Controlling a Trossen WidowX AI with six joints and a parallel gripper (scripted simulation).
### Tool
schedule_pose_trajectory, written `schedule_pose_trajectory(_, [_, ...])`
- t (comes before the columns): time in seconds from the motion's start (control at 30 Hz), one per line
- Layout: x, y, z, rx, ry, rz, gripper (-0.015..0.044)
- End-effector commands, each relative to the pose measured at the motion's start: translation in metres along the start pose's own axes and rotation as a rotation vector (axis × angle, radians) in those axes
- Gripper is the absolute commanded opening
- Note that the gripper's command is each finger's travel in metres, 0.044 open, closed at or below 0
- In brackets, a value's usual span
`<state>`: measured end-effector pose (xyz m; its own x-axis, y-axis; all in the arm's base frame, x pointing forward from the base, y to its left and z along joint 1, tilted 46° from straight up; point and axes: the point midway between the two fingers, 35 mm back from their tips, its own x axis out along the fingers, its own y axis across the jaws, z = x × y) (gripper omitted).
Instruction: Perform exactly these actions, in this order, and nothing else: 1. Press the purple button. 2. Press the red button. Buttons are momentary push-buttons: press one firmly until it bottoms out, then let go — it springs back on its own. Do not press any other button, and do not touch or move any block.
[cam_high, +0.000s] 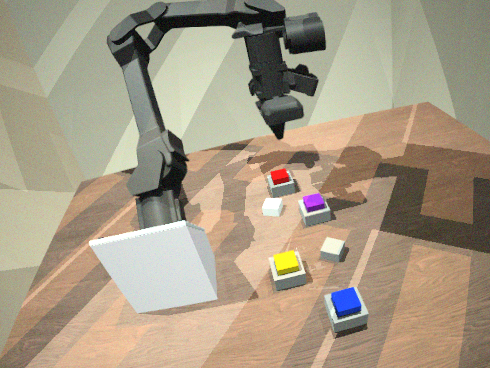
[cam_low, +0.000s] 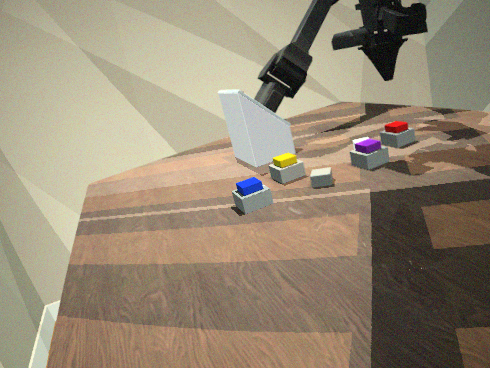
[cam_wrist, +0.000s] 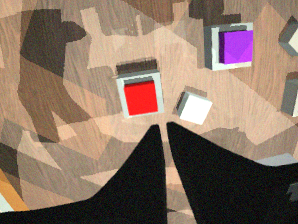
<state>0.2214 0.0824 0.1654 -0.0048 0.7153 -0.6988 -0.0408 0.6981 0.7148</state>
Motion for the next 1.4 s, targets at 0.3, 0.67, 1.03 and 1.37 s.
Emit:
schedule_pose_trajectory(0.3, [0.062, 0.015, -0.011, 0.014, 0.002, 0.008, 0.0020])
schedule_pose_trajectory(0.67, [0.075, 0.015, -0.010, 0.014, 0.002, 0.007, 0.0020])
schedule_pose_trajectory(1.03, [0.093, 0.015, -0.011, 0.014, 0.002, 0.009, 0.0020])
schedule_pose_trajectory(1.37, [0.096, 0.015, -0.011, 0.014, 0.002, 0.009, 0.0020])
